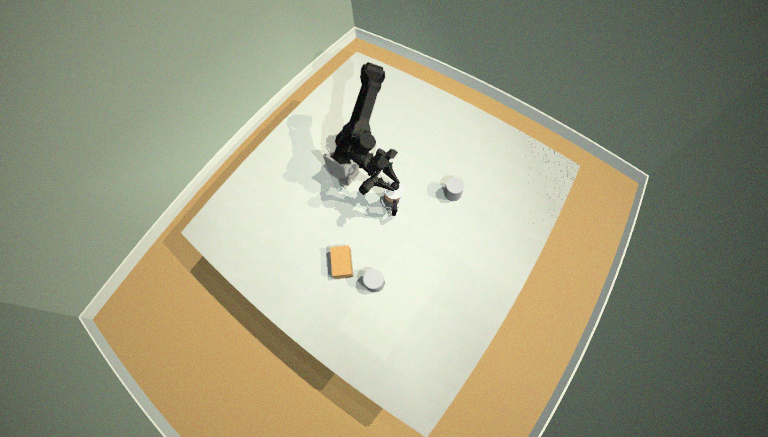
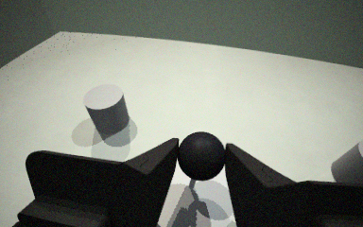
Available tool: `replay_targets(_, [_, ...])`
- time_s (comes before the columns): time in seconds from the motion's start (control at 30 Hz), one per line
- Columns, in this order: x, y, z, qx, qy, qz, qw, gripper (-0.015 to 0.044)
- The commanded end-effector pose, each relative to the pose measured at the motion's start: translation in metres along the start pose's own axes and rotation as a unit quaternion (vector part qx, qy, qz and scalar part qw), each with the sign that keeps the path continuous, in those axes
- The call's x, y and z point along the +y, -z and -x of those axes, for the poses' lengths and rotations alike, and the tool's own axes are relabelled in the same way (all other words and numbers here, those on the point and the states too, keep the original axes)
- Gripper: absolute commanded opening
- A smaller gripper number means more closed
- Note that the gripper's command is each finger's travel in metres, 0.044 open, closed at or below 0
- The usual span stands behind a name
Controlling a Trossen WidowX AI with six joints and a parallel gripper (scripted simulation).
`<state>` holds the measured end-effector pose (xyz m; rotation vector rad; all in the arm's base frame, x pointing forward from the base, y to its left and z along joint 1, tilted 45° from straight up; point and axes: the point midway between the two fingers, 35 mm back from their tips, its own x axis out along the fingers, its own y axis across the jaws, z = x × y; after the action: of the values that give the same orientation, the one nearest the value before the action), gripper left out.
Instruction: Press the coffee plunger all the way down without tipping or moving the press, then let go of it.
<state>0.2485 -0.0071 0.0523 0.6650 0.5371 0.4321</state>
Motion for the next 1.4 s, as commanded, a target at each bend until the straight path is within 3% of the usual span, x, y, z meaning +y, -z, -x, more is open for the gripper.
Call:
replay_targets(0.0, [0.0008,0.0083,-0.0033,0.012,-0.005,-0.017,1.000,0.0122])
replay_targets(1.17, [-0.0032,0.0031,-0.0055,0.007,-0.003,-0.010,1.000,0.0122])
replay_targets(1.37, [-0.0032,0.0031,-0.0055,0.007,-0.003,-0.010,1.000,0.0280])
